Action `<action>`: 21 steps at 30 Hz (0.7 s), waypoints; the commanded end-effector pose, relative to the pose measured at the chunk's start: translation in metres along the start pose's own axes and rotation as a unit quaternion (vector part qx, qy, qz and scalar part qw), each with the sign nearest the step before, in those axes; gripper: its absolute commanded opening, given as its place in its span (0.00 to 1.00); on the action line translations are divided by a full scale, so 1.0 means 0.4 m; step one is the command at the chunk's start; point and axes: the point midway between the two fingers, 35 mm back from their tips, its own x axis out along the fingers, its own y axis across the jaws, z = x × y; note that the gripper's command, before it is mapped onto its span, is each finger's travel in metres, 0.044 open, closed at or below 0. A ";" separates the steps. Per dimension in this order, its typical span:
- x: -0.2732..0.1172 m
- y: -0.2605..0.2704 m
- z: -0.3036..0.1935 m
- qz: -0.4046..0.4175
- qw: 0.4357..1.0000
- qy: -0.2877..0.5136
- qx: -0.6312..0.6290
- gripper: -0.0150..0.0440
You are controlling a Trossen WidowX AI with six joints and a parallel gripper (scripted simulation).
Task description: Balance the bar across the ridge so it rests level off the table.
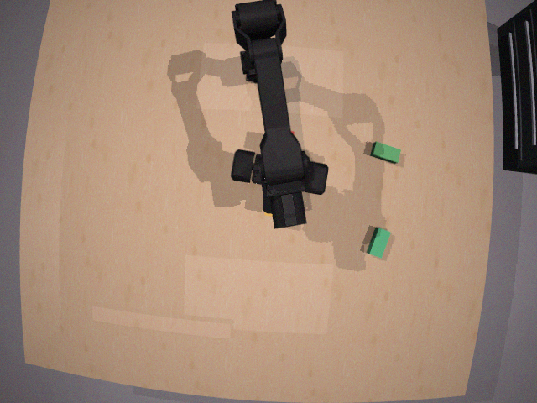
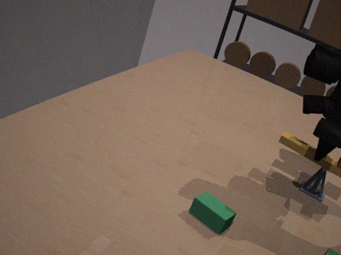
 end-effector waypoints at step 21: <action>0.006 0.000 0.001 0.000 1.000 -0.001 0.001 0.25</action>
